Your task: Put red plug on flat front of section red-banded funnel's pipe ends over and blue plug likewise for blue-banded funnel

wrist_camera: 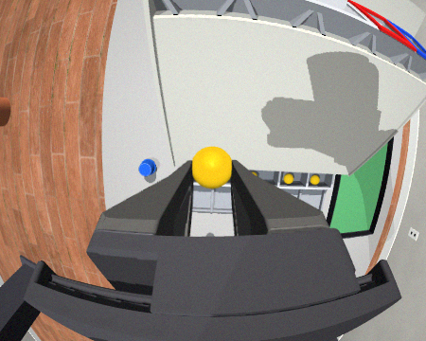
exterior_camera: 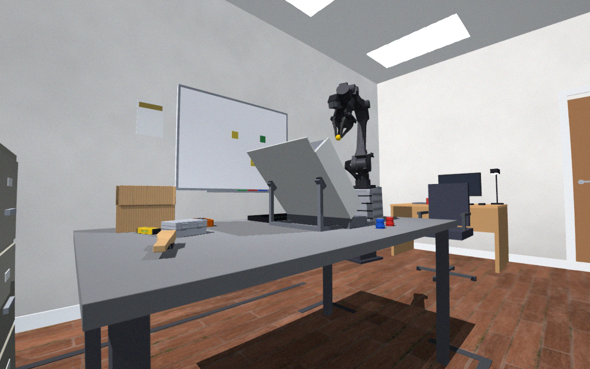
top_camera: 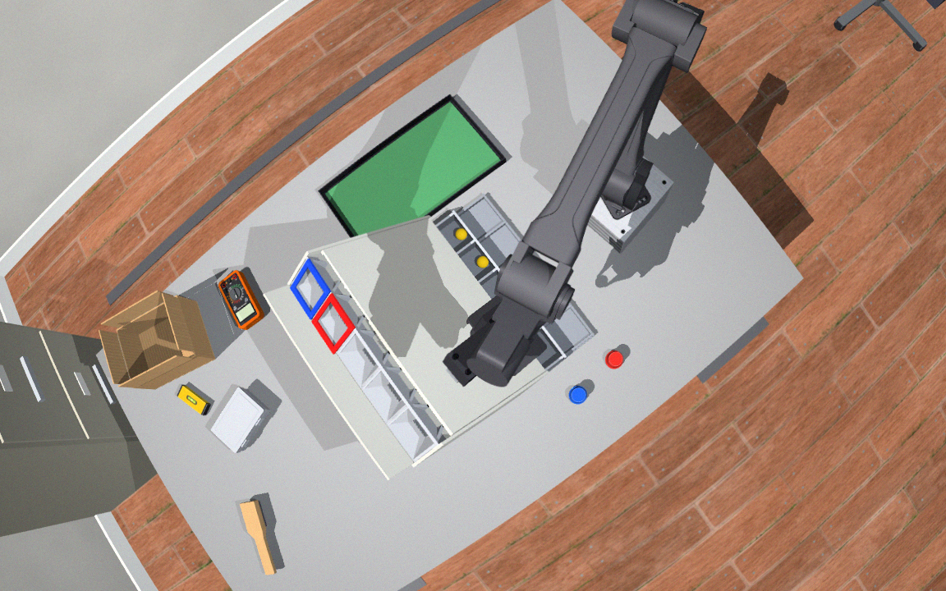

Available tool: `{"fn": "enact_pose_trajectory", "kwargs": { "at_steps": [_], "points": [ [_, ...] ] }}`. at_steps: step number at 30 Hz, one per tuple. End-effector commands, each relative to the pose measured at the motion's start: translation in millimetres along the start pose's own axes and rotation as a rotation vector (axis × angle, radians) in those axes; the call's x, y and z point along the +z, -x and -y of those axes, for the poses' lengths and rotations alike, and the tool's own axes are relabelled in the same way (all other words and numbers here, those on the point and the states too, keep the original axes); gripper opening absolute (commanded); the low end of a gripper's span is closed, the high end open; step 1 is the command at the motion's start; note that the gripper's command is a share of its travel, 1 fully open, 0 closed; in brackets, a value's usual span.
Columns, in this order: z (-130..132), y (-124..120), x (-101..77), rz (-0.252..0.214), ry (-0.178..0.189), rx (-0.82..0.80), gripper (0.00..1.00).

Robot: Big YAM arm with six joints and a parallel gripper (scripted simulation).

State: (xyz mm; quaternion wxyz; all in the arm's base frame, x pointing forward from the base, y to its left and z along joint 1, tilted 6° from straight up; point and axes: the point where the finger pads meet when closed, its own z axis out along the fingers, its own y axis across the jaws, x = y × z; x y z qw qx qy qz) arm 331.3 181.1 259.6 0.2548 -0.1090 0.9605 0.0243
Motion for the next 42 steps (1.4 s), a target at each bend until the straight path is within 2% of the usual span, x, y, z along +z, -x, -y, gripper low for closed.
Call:
{"fn": "enact_pose_trajectory", "kwargs": {
  "at_steps": [1, 12, 31, 42],
  "points": [
    [-6.3, 24.4, -12.6, 0.034, 0.002, 0.061, 0.00],
    [-17.6, 29.8, -16.7, 0.046, -0.001, 0.070, 0.00],
    [-18.7, 30.7, -17.6, 0.047, 0.000, 0.070, 0.00],
    [-18.9, 30.7, -17.3, 0.024, -0.011, 0.063, 0.00]
  ]
}}
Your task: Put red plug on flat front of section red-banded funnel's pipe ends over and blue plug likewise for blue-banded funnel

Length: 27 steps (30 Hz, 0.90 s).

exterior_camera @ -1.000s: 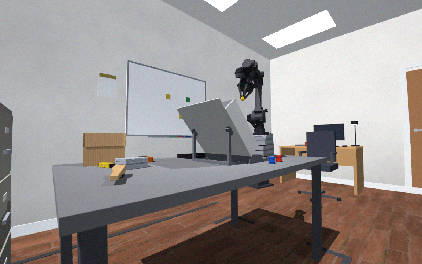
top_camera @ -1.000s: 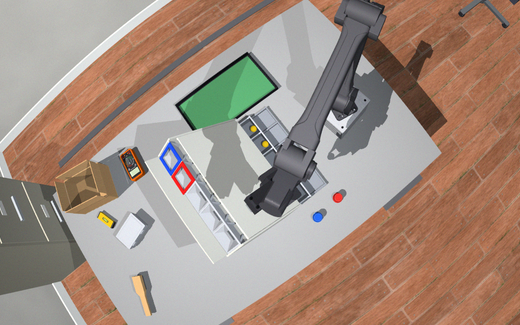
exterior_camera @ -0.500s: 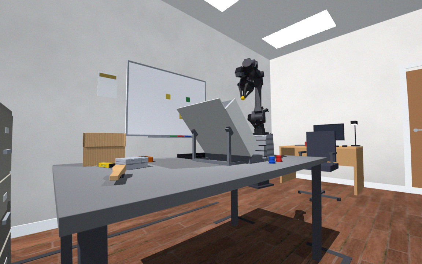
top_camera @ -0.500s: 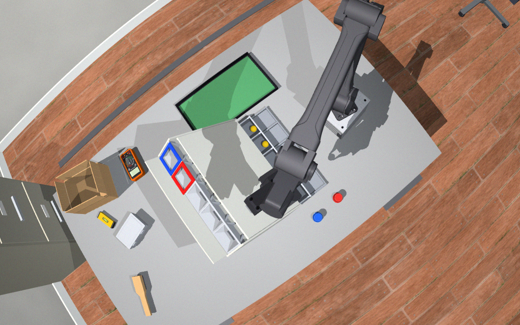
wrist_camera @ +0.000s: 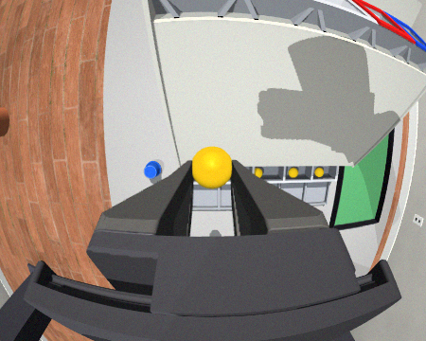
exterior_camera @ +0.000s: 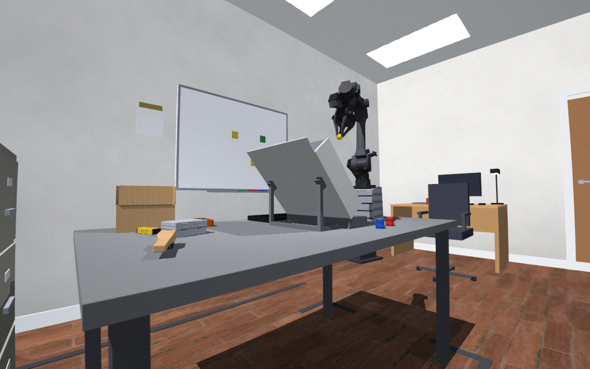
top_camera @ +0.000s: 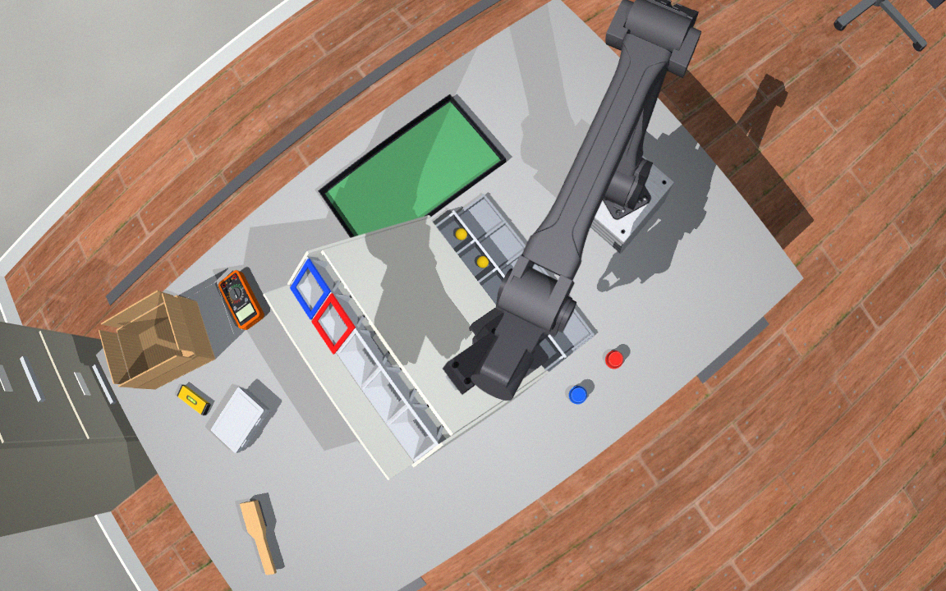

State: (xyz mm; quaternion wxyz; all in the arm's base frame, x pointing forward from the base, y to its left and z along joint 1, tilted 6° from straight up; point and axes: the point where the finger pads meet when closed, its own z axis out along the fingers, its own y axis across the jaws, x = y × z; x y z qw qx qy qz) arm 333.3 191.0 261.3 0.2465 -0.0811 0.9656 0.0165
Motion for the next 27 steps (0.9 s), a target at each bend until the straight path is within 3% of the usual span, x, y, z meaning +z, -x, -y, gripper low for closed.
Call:
{"fn": "enact_pose_trajectory", "kwargs": {
  "at_steps": [1, 27],
  "points": [
    [-10.6, 25.4, -18.6, 0.040, 0.017, 0.012, 0.00],
    [-12.2, 28.6, -21.1, 0.065, 0.029, 0.021, 0.00]
  ]
}}
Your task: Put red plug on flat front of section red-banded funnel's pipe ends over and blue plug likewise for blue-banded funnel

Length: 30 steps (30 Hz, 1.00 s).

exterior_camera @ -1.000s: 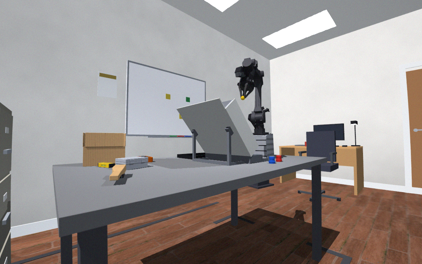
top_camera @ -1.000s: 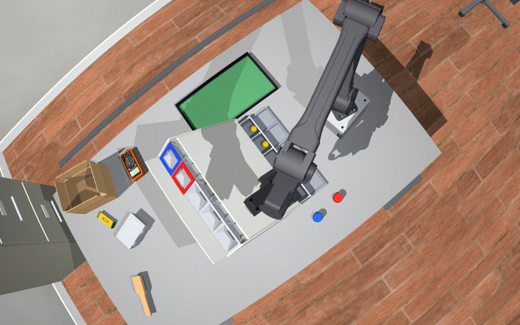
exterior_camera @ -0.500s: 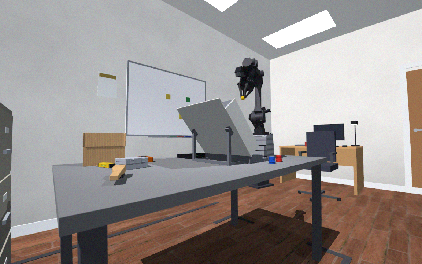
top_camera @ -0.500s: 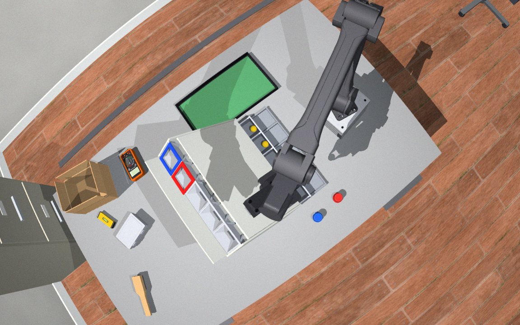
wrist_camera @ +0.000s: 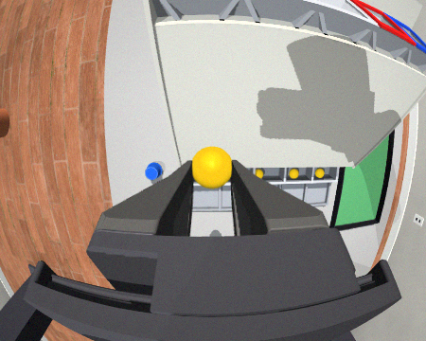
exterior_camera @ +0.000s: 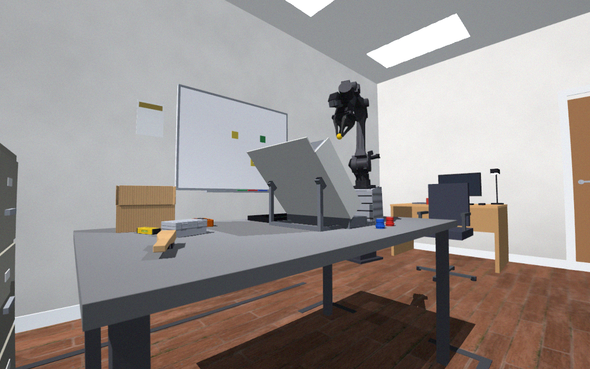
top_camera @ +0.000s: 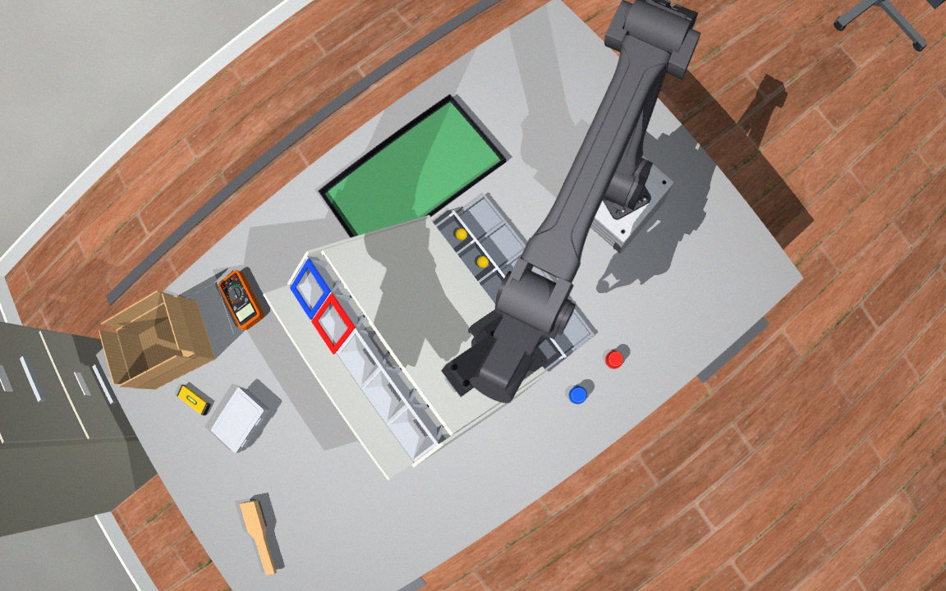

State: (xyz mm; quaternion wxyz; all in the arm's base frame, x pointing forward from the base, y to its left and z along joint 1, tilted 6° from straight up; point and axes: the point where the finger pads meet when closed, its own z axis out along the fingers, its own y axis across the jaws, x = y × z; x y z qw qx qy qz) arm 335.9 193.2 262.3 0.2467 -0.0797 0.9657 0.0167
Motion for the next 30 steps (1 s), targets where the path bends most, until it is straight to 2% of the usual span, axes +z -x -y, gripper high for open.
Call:
{"fn": "enact_pose_trajectory", "kwargs": {
  "at_steps": [1, 13, 28, 30],
  "points": [
    [-10.8, 26.1, -22.1, 0.064, 0.030, 0.018, 0.00],
    [-13.6, 32.3, -27.4, 0.064, 0.029, 0.017, 0.00],
    [-7.1, 152.5, 34.7, 0.058, 0.026, 0.016, 0.00],
    [-7.1, 152.5, 34.7, 0.058, 0.026, 0.016, 0.00]
  ]
}}
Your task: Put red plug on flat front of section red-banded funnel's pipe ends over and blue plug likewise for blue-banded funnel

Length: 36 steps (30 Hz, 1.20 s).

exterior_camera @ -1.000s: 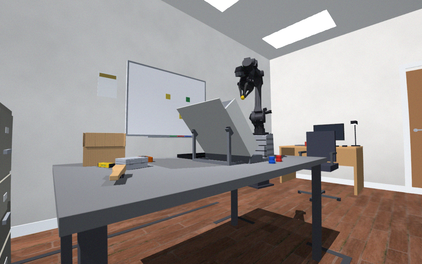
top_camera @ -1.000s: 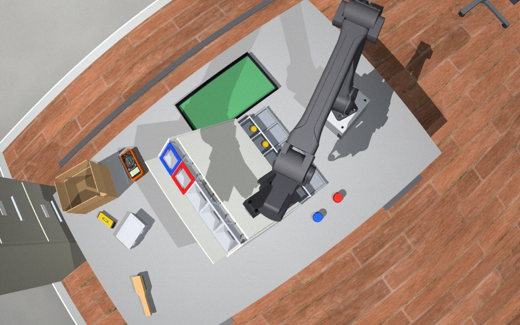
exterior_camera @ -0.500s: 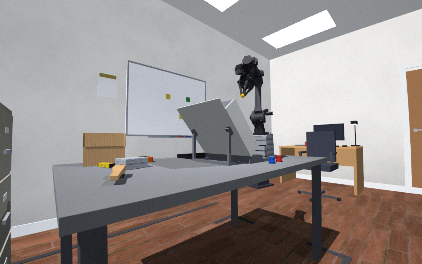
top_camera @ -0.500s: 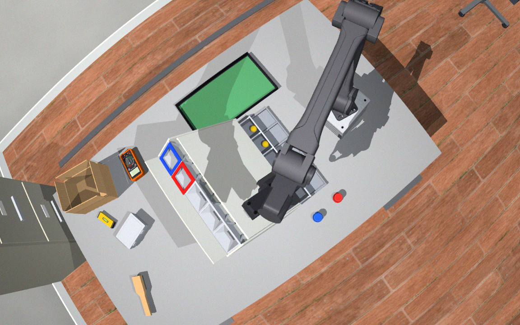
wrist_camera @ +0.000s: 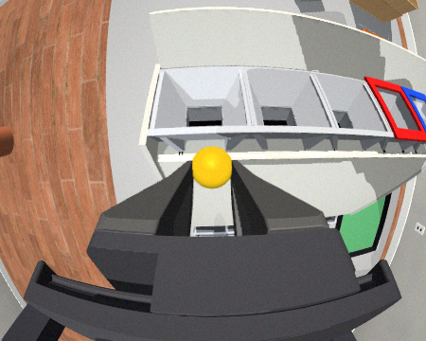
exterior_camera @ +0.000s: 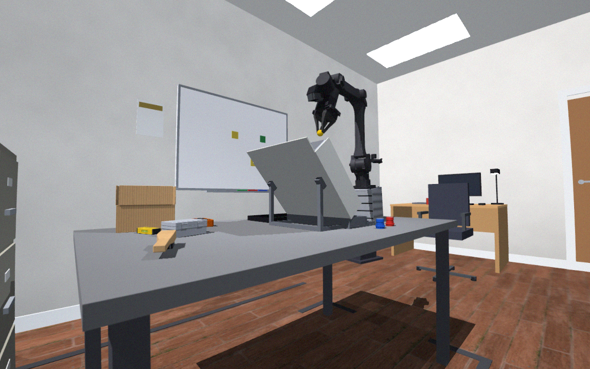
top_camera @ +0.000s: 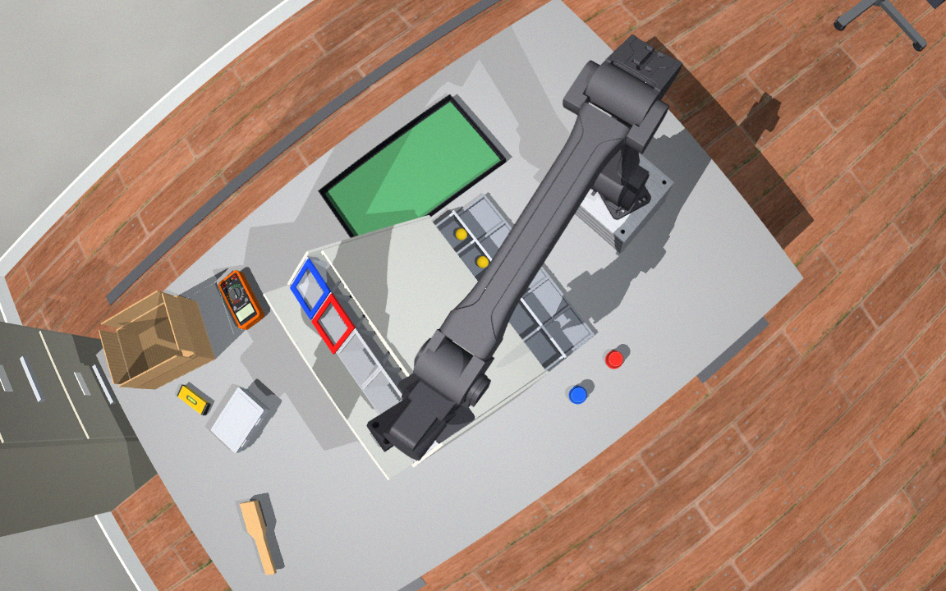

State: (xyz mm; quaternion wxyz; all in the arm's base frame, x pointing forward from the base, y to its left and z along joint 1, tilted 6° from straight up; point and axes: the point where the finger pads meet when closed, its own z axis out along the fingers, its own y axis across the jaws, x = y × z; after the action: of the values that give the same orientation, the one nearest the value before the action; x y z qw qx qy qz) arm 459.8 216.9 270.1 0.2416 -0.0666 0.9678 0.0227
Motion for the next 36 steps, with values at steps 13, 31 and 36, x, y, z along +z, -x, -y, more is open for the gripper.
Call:
{"fn": "enact_pose_trajectory", "kwargs": {
  "at_steps": [13, 31, 36],
  "points": [
    [-7.0, 60.8, -13.9, 0.076, 0.024, -0.015, 0.00],
    [-6.8, 64.1, -11.5, 0.076, 0.024, -0.014, 0.00],
    [-6.7, 64.1, -11.5, 0.072, 0.024, -0.014, 0.00]
  ]
}}
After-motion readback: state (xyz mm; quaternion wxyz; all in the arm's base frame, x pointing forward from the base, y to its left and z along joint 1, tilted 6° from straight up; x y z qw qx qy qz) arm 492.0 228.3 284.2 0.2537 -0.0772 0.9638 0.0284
